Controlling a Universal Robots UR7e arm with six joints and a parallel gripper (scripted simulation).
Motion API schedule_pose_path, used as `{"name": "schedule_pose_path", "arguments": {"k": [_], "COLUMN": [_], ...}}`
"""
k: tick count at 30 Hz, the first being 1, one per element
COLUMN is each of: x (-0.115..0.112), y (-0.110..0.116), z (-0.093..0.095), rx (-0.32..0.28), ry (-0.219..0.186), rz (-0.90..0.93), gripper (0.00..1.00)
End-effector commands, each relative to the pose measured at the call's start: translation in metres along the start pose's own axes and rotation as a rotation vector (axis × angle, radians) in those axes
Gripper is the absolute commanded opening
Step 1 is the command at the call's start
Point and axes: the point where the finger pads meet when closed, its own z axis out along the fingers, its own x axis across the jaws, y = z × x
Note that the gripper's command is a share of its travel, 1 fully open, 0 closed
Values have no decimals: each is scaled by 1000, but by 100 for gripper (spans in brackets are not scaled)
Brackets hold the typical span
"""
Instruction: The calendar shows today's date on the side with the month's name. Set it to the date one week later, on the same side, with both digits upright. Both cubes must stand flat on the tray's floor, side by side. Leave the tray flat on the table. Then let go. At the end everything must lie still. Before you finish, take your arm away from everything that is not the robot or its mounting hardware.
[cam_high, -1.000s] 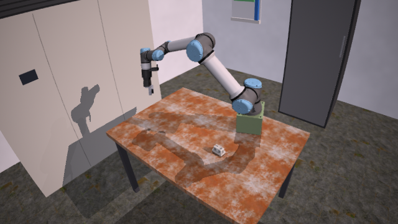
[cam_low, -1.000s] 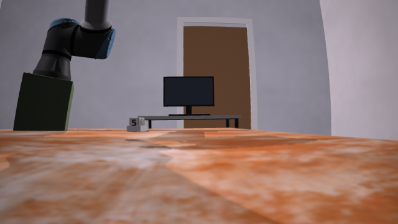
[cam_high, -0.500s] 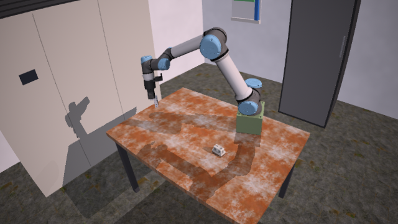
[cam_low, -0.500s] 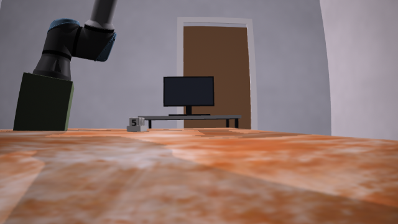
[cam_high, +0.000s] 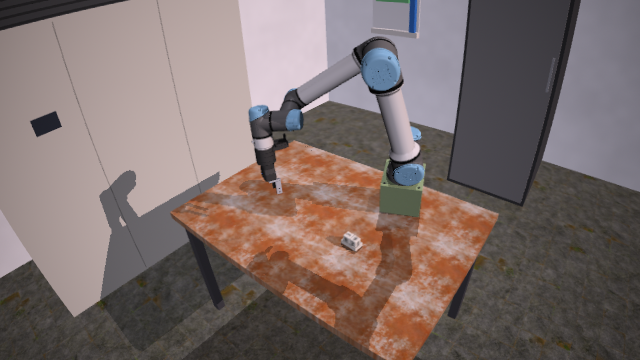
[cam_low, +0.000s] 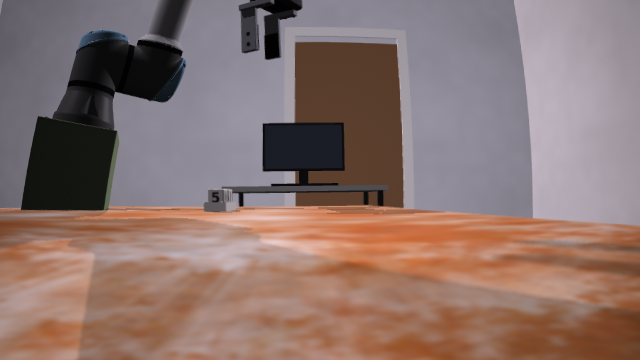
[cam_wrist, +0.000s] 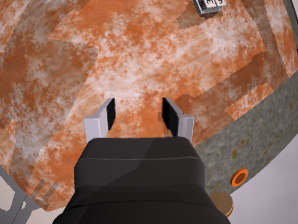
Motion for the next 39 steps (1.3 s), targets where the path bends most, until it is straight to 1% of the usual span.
{"name": "schedule_pose_path", "arguments": {"k": [1, 6, 12, 14, 21, 28, 29, 31, 39], "x": [45, 86, 124, 124, 154, 172, 173, 173, 182], "y": [-31, -68, -111, -111, -155, -188, -191, -191, -212], "z": [14, 28, 44, 44, 60, 71, 72, 72, 79], "rx": [7, 14, 19, 19, 21, 21, 21, 21, 21], "ry": [-24, -46, -69, -69, -90, -104, -106, -106, -114], "rz": [-69, -139, -212, -212, -280, -328, -334, -334, -363], "gripper": [100, 100, 100, 100, 100, 100, 100, 100, 100]}}
